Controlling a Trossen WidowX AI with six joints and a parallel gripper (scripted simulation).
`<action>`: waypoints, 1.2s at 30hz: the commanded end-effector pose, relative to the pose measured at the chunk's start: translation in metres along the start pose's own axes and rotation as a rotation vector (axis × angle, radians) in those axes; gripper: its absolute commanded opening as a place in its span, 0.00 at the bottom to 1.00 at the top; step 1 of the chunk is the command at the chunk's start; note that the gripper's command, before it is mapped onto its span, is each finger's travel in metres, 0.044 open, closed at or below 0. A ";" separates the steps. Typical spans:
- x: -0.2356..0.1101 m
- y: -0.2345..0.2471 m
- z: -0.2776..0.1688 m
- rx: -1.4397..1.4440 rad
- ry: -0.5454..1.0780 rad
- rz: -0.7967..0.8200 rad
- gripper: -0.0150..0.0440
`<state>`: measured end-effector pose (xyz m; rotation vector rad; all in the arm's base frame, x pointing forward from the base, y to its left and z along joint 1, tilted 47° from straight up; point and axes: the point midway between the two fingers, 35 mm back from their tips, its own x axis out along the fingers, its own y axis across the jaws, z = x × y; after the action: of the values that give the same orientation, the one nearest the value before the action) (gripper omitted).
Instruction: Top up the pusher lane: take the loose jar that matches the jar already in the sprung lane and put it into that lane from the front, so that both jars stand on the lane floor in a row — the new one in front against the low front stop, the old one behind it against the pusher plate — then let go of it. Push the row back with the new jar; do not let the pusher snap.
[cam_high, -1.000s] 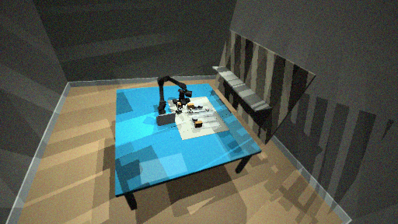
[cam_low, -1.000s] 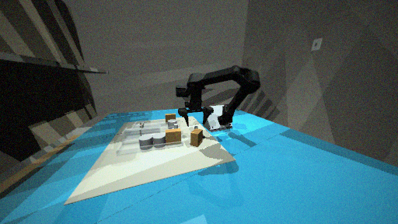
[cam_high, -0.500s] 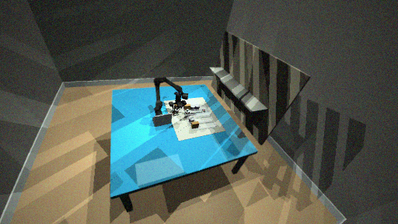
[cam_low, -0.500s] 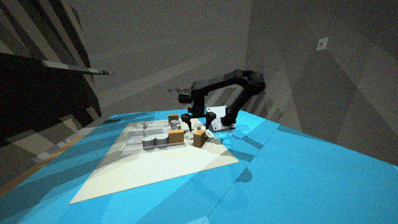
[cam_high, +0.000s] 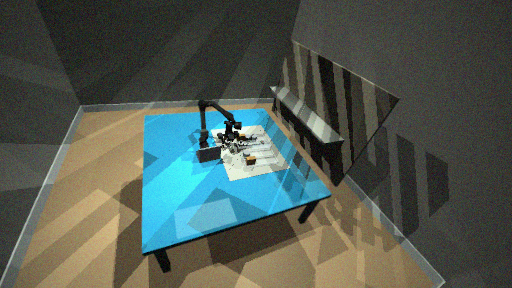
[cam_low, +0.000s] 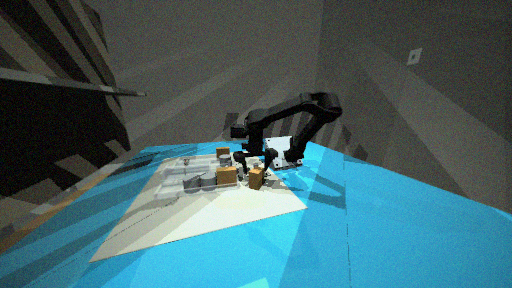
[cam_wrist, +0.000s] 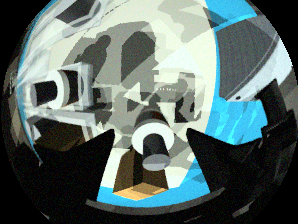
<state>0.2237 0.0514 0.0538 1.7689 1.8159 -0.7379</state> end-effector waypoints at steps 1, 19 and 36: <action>0.002 -0.001 -0.001 0.004 0.004 -0.001 0.87; -0.017 0.002 0.000 0.005 -0.003 0.001 0.25; -0.103 -0.007 -0.008 0.006 0.000 -0.003 0.25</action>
<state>0.2230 -0.0131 0.1224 1.7763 1.8125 -0.7490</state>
